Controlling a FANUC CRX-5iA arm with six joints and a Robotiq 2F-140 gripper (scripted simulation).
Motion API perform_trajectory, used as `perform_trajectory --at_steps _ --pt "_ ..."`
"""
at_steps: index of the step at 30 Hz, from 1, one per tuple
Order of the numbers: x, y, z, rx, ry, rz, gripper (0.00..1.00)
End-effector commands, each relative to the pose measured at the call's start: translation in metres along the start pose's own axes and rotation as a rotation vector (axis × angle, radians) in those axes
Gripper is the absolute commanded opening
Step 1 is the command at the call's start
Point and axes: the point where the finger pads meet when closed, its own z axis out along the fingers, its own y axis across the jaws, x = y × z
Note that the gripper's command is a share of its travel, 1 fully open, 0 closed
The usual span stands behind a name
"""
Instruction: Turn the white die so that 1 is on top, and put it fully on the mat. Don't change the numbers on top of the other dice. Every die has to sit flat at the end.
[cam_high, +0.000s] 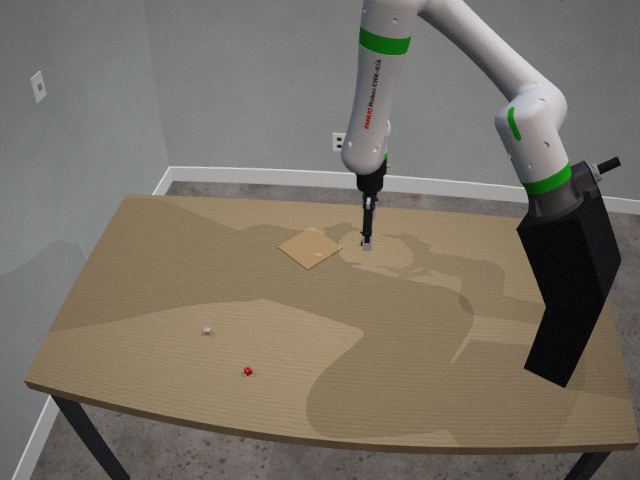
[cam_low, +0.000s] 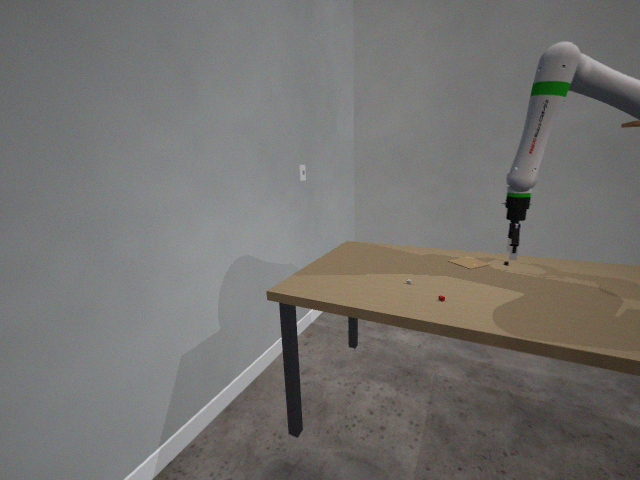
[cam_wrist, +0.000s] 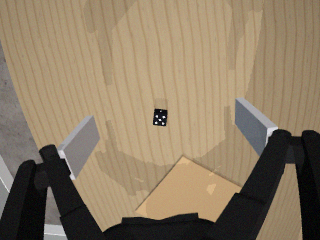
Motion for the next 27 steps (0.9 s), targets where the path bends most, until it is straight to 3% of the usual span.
perform_trajectory --at_steps 1,27 --pt "-0.0001 -0.0001 -0.0001 0.000 0.000 0.000 1.00" --pt "-0.0034 0.0033 -0.0001 0.000 0.000 0.000 1.00"
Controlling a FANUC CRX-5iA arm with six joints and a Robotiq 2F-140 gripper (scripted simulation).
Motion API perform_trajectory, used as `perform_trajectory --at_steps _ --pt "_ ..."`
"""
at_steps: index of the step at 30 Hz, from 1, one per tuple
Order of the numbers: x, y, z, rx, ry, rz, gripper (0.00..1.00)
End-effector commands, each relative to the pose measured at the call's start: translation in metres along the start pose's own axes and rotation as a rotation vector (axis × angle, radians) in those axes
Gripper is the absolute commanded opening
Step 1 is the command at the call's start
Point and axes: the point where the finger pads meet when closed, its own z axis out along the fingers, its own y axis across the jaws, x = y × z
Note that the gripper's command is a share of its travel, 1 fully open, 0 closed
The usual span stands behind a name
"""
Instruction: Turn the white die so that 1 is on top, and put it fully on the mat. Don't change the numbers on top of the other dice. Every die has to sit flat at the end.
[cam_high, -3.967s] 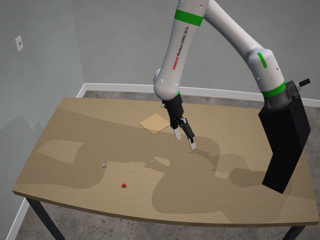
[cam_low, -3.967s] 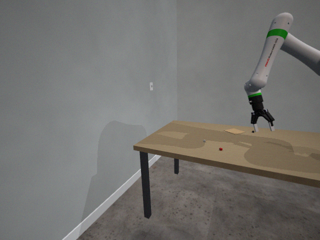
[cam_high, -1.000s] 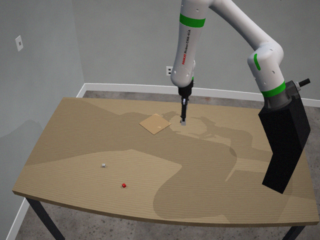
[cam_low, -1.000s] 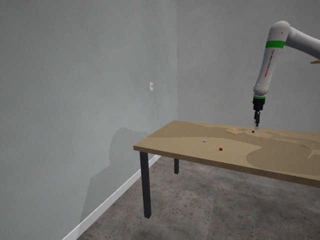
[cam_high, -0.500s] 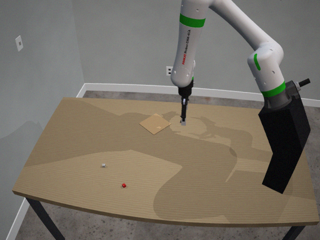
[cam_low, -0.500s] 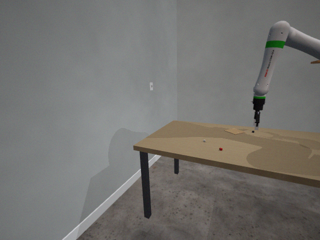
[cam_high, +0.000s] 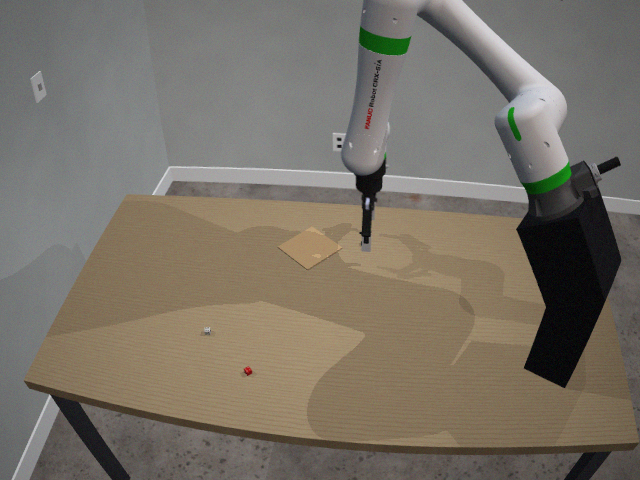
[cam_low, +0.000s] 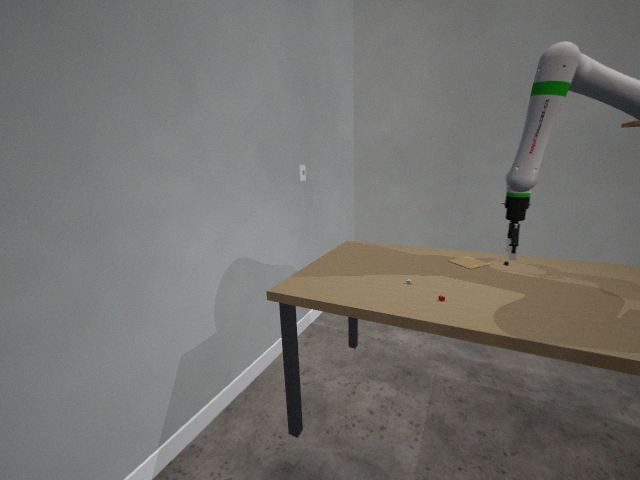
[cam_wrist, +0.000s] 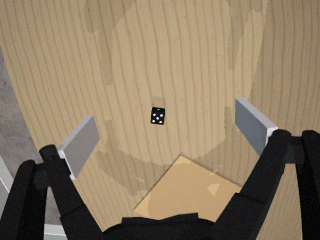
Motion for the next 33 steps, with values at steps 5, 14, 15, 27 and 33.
perform_trajectory --at_steps 5,14,15,27,33 --pt "-0.005 0.005 0.000 0.001 0.000 0.000 1.00" --pt "-0.013 0.014 0.000 0.001 0.000 0.000 1.00" --pt "-0.015 0.015 0.000 0.001 0.000 0.000 1.00" --pt "-0.038 0.040 0.000 0.001 0.000 0.000 1.00" --pt "-0.063 0.067 0.000 0.001 0.000 0.000 1.00"
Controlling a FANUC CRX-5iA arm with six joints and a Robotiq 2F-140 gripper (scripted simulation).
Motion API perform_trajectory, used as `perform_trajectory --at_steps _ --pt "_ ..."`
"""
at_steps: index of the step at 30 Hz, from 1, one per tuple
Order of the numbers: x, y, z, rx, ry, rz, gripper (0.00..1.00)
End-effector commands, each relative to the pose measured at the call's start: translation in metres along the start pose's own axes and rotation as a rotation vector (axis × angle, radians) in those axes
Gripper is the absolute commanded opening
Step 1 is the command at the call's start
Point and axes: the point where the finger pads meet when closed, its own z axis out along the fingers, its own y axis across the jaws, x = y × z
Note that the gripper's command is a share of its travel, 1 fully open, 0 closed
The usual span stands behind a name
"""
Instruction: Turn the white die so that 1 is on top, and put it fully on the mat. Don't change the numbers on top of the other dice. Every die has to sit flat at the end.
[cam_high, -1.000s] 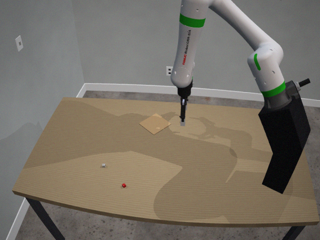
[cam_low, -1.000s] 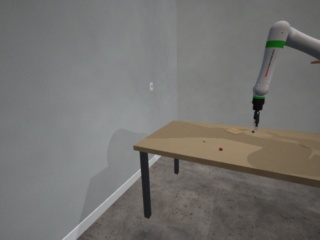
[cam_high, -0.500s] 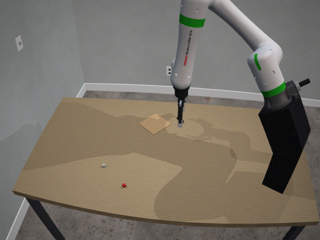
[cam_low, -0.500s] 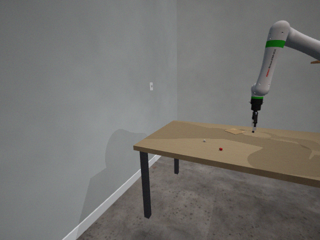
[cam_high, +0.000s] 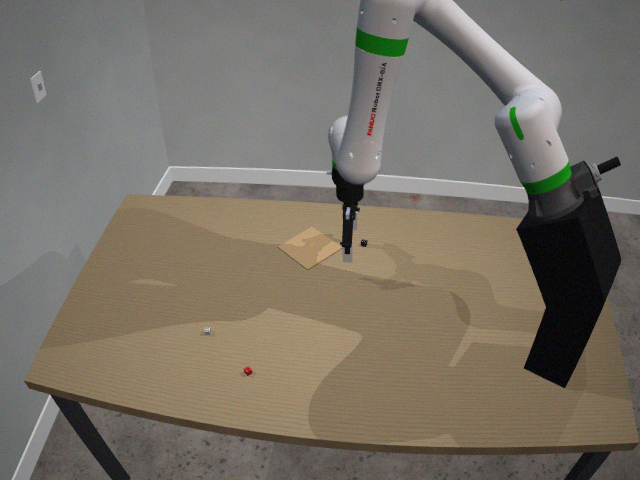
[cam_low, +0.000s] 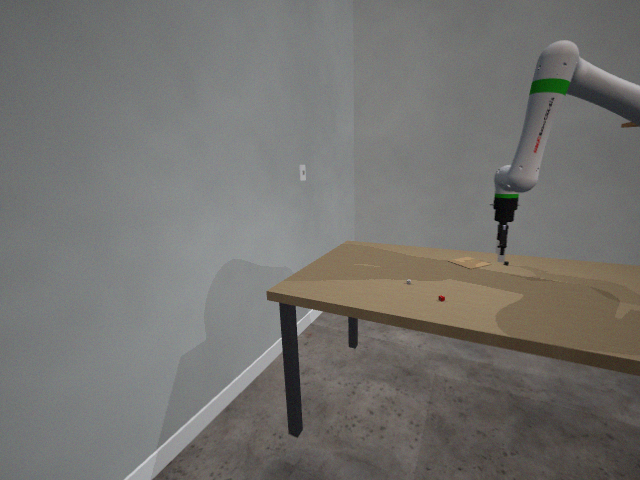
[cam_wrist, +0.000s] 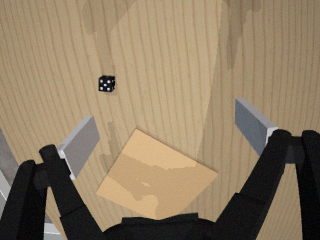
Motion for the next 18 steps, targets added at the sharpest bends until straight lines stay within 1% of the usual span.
perform_trajectory --at_steps 1,10,12,18 --pt "-0.024 0.025 0.000 0.015 -0.004 0.001 1.00" --pt "-0.105 0.111 0.001 0.015 -0.004 0.001 1.00" --pt "-0.105 0.111 0.001 0.015 -0.004 0.001 1.00" --pt "-0.165 0.175 0.002 0.015 -0.004 0.001 1.00"
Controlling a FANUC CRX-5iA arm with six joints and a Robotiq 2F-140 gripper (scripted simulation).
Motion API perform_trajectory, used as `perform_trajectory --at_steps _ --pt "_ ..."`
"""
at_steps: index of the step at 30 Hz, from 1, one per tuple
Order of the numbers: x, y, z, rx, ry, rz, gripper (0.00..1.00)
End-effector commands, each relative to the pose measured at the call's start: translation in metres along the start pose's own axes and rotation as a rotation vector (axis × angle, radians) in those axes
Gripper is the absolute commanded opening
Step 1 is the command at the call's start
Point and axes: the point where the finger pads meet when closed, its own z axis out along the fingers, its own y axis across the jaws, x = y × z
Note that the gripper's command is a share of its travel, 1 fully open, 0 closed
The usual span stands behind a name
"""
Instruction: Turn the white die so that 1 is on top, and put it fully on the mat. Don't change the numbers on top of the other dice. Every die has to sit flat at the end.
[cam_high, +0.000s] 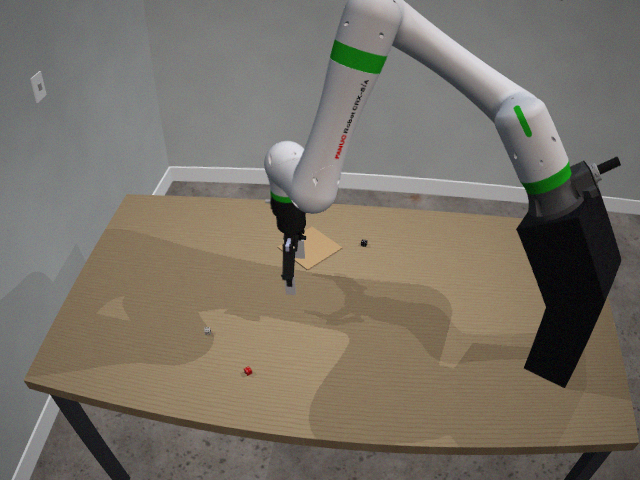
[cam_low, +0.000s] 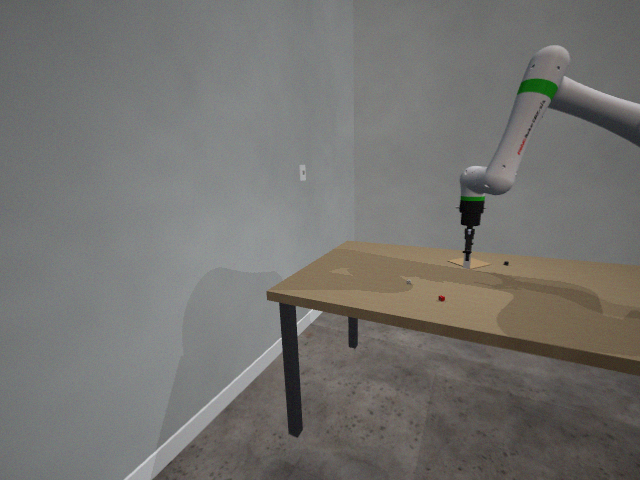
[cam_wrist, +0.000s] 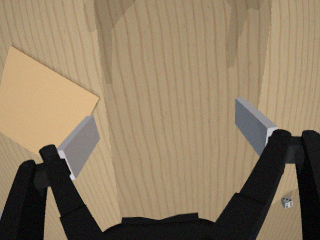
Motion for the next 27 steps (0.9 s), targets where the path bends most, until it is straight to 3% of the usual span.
perform_trajectory --at_steps 1,9,27 --pt "-0.038 0.039 0.003 0.011 0.000 0.002 1.00" --pt "-0.099 0.103 0.003 0.011 0.000 0.002 1.00" --pt "-0.167 0.176 0.004 0.011 0.000 0.002 1.00"
